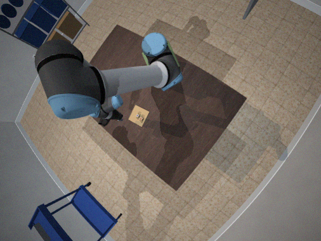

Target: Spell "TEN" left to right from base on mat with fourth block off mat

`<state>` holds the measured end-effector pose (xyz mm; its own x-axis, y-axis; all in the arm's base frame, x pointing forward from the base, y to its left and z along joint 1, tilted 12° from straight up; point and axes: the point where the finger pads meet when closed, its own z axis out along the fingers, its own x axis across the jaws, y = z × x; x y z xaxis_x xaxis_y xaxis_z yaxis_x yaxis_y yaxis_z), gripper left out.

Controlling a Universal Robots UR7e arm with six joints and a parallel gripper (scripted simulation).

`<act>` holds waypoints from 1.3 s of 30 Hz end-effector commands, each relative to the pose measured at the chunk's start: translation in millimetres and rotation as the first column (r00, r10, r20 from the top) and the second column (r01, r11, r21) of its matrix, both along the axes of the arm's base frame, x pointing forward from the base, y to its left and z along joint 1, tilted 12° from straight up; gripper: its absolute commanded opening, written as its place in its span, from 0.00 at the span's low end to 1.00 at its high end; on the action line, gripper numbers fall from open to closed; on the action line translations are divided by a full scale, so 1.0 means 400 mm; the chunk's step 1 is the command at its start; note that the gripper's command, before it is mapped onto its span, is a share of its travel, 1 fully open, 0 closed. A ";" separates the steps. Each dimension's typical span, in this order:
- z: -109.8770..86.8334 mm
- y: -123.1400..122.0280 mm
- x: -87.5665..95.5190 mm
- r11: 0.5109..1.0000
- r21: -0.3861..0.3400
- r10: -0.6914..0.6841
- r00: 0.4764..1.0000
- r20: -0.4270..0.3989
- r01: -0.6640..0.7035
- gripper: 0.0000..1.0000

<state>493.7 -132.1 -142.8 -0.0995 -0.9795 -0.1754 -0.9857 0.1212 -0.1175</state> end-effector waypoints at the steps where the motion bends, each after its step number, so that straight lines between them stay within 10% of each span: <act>1: 0.001 0.010 -0.015 0.991 -0.021 0.136 0.990 0.022 -0.136 0.49; 29: 0.001 0.058 -0.095 0.752 -0.132 0.657 0.750 0.074 -0.646 0.49; 39: 0.001 0.077 -0.136 0.560 -0.187 0.828 0.556 0.075 -0.808 0.49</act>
<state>446.4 -104.3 -142.8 0.6929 -0.7207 -0.0223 -0.7080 -0.6743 -0.2099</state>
